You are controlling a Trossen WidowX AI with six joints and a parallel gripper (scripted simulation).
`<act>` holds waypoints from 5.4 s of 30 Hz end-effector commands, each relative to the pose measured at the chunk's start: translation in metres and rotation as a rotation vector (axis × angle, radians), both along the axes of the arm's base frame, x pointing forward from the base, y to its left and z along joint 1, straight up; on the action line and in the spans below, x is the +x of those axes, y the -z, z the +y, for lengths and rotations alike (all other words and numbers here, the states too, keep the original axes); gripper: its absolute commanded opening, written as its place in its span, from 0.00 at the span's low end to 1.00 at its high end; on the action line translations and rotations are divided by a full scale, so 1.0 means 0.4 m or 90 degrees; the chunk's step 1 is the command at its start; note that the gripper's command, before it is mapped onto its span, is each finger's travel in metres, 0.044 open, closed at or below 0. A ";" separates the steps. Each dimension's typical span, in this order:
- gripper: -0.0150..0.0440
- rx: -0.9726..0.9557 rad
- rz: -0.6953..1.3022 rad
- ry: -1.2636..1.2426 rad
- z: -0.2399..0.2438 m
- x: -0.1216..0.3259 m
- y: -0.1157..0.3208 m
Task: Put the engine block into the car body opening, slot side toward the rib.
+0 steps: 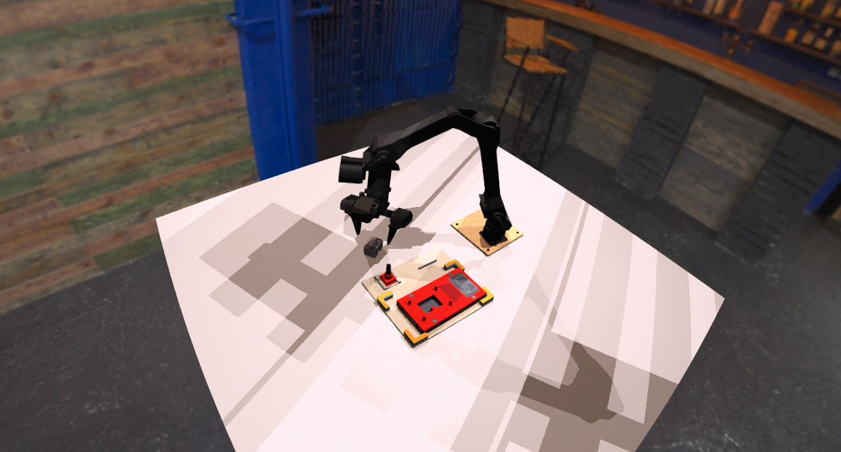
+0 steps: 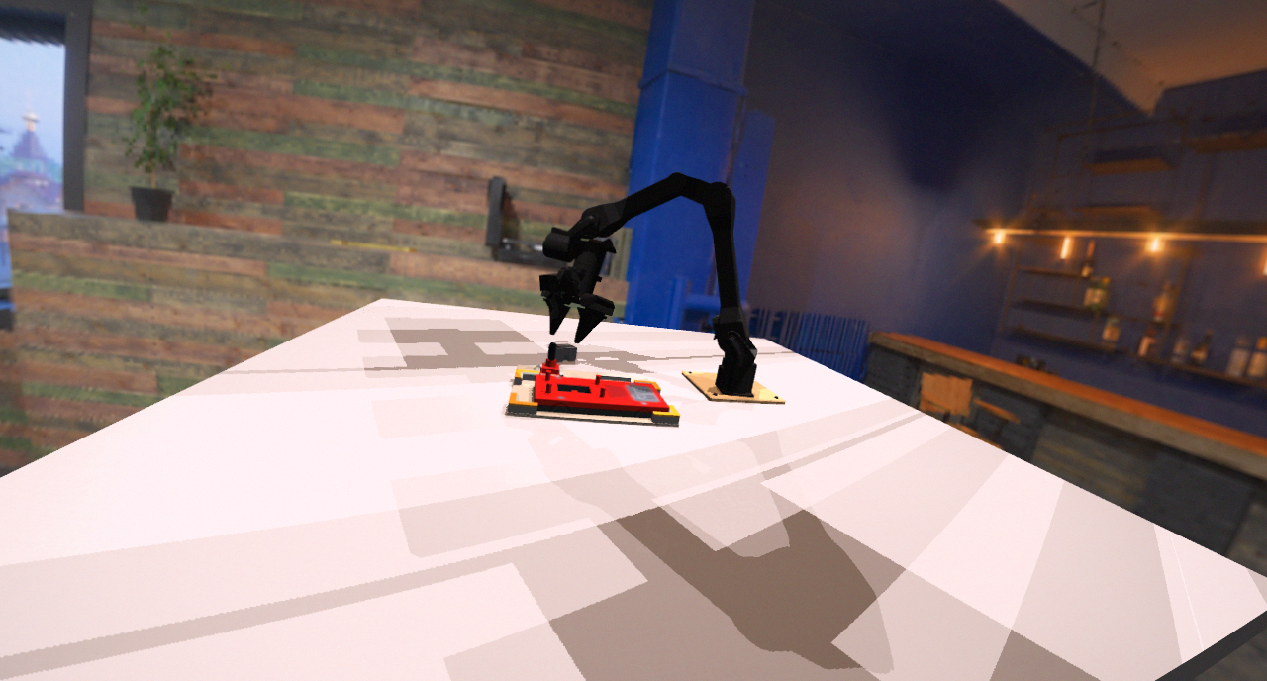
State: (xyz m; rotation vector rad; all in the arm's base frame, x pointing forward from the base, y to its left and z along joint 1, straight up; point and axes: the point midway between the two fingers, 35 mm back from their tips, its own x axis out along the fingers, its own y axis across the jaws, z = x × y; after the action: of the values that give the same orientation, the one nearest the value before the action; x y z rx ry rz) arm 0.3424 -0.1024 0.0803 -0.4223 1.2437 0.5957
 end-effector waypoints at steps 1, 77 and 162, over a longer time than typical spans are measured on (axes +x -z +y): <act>1.00 -0.053 0.053 -0.001 0.006 0.005 -0.014; 0.25 -0.141 0.076 -0.016 0.015 0.043 -0.046; 0.25 -0.089 0.133 0.229 0.453 -0.006 -0.113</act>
State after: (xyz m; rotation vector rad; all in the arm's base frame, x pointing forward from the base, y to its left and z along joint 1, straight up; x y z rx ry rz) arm 0.3436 0.0718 0.1295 -0.2611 1.5190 0.2656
